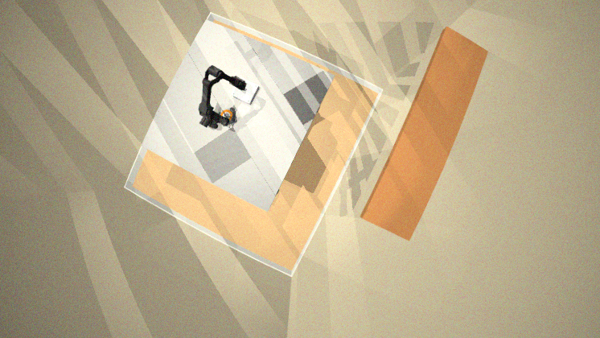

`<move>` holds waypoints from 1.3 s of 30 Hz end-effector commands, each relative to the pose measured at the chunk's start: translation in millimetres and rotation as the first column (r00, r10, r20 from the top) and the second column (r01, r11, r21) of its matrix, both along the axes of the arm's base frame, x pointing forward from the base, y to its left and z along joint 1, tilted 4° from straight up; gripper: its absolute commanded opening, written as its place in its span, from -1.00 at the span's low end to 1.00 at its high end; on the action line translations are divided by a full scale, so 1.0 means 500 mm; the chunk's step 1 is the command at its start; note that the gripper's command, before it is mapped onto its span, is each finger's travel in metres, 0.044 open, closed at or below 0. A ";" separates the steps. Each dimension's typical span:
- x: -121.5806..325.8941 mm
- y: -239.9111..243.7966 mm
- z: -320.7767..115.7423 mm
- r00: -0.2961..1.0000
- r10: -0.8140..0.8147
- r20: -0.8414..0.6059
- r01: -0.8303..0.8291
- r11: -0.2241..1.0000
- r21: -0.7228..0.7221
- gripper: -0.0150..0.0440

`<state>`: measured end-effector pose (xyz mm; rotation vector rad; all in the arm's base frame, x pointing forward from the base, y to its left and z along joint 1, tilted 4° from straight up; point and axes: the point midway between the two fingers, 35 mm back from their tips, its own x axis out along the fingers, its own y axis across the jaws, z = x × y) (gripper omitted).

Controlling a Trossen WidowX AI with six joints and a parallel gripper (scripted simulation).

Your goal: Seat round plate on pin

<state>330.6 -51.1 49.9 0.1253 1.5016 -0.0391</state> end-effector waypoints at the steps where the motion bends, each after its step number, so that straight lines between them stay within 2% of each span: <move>1: 0.003 0.015 0.003 1.000 0.003 0.002 -0.003 1.000 0.005 -0.49; 32: -0.013 0.071 0.007 1.000 0.003 0.001 -0.003 1.000 0.008 -0.49; 39: -0.016 0.064 0.069 1.000 0.003 0.001 -0.003 1.000 0.008 -0.49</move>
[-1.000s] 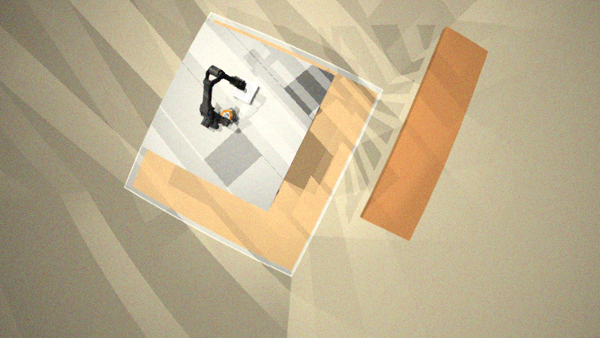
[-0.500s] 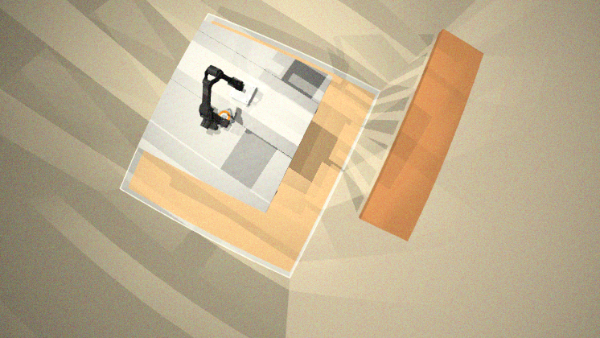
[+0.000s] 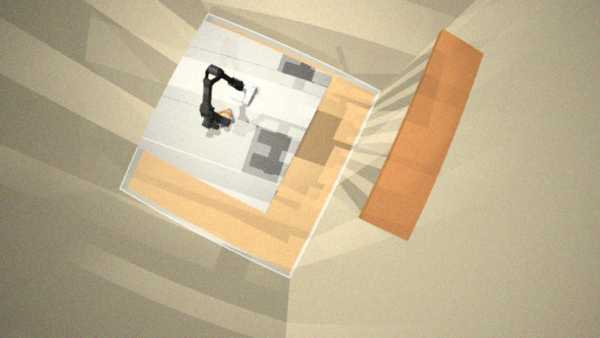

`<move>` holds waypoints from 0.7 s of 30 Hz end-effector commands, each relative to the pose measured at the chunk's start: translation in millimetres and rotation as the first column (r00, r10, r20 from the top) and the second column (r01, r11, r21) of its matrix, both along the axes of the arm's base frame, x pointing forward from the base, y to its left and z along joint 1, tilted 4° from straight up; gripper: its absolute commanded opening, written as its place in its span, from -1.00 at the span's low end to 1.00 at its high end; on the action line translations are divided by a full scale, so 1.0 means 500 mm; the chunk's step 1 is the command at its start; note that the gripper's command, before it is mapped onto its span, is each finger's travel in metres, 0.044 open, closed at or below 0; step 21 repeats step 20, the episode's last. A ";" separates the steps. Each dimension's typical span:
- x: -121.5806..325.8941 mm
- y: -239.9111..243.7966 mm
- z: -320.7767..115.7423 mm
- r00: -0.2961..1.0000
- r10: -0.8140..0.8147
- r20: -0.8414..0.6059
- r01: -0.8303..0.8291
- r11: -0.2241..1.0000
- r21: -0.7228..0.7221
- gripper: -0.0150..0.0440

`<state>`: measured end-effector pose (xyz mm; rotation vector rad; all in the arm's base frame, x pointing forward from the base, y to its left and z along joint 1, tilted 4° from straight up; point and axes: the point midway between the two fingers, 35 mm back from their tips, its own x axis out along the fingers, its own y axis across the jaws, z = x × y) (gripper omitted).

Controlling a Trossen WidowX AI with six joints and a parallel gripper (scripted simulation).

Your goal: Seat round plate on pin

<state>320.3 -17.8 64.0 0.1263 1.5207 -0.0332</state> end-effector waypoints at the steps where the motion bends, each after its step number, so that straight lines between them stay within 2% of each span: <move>1: 0.000 -0.003 0.053 1.000 -0.001 0.020 0.001 1.000 0.002 -0.49; 21: -0.005 -0.004 0.053 1.000 -0.003 0.017 0.003 1.000 -0.002 -0.49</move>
